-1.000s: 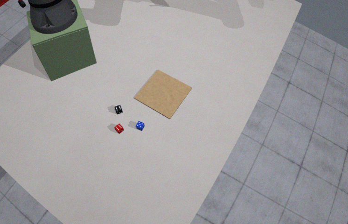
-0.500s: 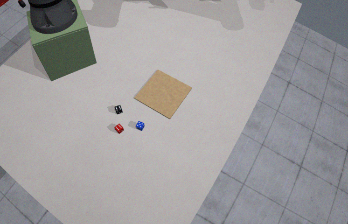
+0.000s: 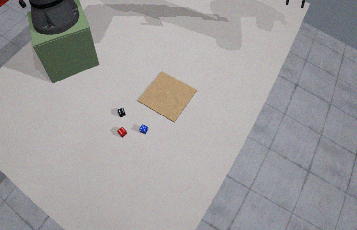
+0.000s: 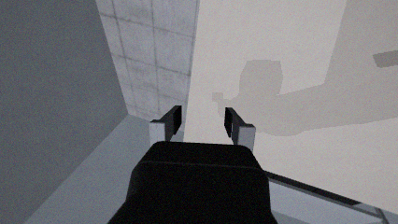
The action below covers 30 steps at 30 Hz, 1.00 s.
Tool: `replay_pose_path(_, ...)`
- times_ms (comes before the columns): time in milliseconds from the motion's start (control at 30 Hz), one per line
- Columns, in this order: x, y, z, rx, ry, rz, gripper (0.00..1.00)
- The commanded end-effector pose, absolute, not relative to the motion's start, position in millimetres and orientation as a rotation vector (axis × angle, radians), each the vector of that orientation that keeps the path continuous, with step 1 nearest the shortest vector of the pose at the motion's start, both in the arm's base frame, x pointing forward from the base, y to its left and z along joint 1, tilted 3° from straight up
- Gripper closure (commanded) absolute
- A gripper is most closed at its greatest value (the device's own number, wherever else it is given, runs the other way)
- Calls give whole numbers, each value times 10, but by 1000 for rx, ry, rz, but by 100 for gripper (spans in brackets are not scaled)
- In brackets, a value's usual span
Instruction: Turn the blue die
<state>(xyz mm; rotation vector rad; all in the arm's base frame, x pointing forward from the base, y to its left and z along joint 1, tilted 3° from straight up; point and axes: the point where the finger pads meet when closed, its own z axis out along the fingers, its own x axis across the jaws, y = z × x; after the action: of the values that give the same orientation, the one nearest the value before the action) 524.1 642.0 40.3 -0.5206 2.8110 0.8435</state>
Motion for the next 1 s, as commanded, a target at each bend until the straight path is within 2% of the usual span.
replay_pose_path(0, 5563, 5787, 401, -419, 2829, 782, 0)
replay_pose_path(100, 5714, 5416, 382, -358, 2842, 744, 0)
replay_pose_path(167, 5714, 5416, 382, -358, 2842, 744, 0)
replay_pose_path(267, 5905, 4806, 349, -259, 2862, 683, 0)
replay_pose_path(467, 6036, 4147, 312, -152, 2881, 618, 0)
replay_pose_path(533, 6082, 3693, 285, -77, 2894, 574, 0)
replay_pose_path(667, 6091, 3235, 256, -1, 2906, 530, 0)
replay_pose_path(733, 6091, 3235, 256, -1, 2906, 530, 0)
replay_pose_path(833, 6035, 2559, 210, 114, 2922, 465, 0)
replay_pose_path(967, 5953, 2128, 178, 192, 2932, 423, 0)
